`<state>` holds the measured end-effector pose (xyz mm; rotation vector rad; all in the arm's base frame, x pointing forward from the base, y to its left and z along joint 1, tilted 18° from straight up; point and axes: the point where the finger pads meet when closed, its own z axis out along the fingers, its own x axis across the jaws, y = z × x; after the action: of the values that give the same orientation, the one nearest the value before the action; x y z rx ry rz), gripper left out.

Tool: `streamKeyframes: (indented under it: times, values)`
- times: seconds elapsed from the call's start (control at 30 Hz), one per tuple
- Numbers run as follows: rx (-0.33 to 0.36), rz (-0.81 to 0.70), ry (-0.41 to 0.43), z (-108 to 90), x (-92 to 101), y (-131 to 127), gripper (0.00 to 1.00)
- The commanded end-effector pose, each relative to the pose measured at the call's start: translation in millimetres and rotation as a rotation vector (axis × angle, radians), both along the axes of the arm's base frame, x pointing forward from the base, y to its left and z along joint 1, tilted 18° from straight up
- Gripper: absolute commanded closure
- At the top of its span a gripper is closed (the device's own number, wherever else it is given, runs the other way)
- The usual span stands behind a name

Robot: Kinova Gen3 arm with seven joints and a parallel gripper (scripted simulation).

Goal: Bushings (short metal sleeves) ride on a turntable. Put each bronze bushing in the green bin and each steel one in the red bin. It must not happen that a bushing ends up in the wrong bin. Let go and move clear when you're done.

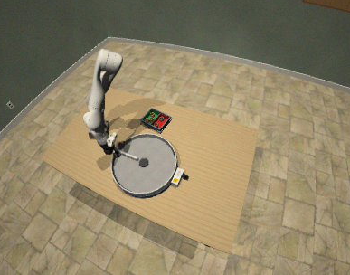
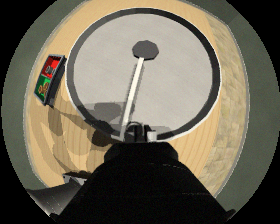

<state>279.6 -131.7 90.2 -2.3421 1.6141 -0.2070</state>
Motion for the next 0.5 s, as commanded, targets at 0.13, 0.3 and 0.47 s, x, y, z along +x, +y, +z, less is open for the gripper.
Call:
streamKeyframes:
  times: [0.13, 0.3, 0.47]
  values:
    - [0.002, -0.002, 0.004, -5.1, -0.2, 0.6, 0.6]
    - [0.002, -0.002, 0.004, -9.0, 0.9, 1.3, 0.6]
    - [0.002, -0.002, 0.004, -11.5, 1.6, 1.7, 0.6]
